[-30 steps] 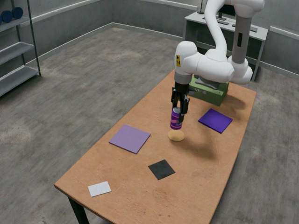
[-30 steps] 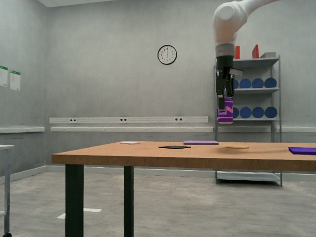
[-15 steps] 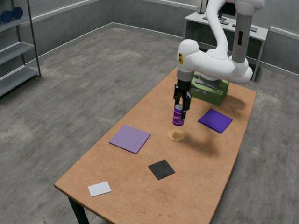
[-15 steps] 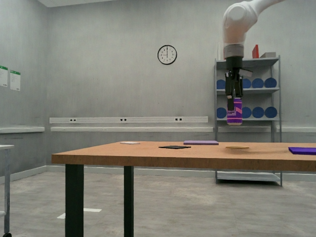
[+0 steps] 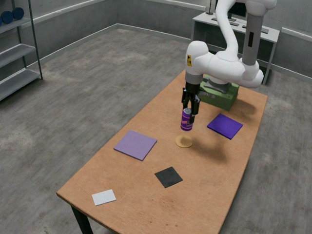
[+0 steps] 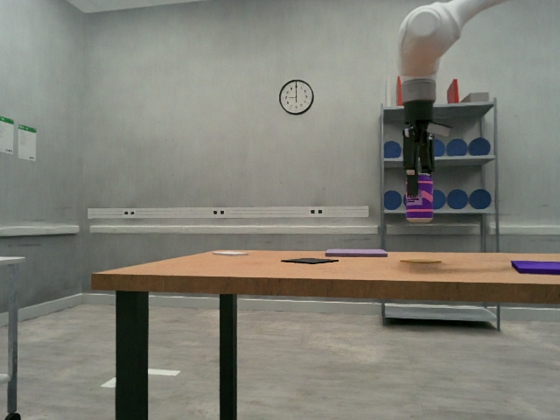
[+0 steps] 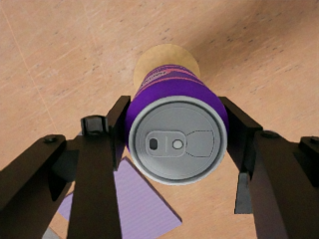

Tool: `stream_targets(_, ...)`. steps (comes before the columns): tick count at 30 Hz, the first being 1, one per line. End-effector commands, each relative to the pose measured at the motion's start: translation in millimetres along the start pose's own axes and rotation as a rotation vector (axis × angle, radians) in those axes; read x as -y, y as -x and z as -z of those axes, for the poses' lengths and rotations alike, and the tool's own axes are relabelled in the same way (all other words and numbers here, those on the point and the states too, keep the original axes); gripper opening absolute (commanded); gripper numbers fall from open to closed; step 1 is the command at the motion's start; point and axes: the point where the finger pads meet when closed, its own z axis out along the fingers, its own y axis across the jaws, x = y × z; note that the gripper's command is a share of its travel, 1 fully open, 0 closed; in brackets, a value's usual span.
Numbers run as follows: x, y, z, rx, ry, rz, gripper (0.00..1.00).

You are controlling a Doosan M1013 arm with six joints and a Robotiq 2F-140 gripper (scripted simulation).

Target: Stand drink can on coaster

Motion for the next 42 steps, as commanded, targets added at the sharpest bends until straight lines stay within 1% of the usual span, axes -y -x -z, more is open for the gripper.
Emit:
stream_targets(1,-0.1,0.2,-1.8,0.001,0.001,0.0,0.1)
stream_targets(2,0.0,0.2,-6.4,0.001,0.001,0.0,0.1)
stream_targets(4,0.6,0.0,-23.6,0.001,0.001,0.0,0.1)
stream_targets(6,0.6,0.0,-23.6,0.001,0.001,0.0,0.1)
stream_targets(10,1.2,-0.4,-67.9,0.001,0.001,0.0,0.1)
stream_targets(12,1.3,-0.6,-79.8,0.001,0.001,0.0,0.1)
stream_targets(23,1.2,-0.3,-86.9,0.001,0.001,0.0,0.1)
stream_targets(31,0.7,0.4,-97.4,0.001,0.001,0.0,0.1)
stream_targets(42,0.7,0.5,-97.9,0.001,0.001,0.0,0.1)
